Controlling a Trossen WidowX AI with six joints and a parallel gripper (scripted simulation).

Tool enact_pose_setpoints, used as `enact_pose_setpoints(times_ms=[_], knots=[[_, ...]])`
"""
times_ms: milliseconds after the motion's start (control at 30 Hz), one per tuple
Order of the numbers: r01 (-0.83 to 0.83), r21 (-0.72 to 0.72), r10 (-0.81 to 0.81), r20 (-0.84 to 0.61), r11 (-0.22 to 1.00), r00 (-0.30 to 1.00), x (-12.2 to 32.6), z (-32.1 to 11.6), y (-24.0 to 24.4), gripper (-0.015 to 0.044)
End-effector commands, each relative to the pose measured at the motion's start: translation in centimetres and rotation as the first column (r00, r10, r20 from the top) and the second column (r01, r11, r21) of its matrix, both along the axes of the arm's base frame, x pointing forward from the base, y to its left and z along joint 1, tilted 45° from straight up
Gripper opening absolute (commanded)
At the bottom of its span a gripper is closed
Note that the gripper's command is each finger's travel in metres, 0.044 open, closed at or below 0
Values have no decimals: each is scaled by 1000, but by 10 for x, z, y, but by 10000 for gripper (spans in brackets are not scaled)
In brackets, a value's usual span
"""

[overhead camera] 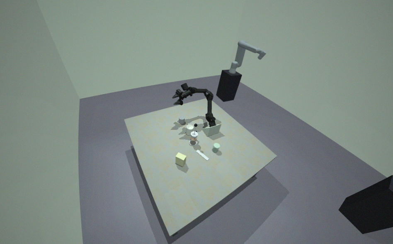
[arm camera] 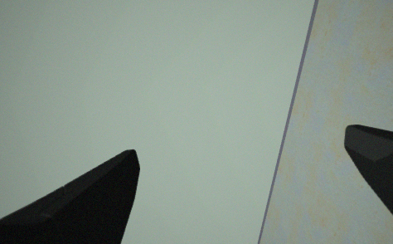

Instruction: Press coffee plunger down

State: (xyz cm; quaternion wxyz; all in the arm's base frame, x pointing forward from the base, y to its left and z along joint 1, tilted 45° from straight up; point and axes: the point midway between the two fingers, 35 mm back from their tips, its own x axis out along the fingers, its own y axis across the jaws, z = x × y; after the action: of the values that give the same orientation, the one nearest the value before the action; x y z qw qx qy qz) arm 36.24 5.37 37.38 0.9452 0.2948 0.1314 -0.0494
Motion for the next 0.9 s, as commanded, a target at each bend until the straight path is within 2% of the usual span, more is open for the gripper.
enact_pose_setpoints(times_ms=[0,133,267,467,533,600,867], knots=[[-79,-144,57,-150,987,987,-5,-50,45,440],[-191,-323,90,-303,927,949,-24,-106,91,440],[-318,-519,95,-412,794,906,-56,-153,127,440],[-462,-773,87,-475,435,876,-113,-202,166,440],[-476,-834,92,-470,280,878,-132,-213,175,440],[-472,-864,98,-462,177,882,-144,-219,181,440],[-472,-866,100,-461,164,881,-143,-246,156,440]])
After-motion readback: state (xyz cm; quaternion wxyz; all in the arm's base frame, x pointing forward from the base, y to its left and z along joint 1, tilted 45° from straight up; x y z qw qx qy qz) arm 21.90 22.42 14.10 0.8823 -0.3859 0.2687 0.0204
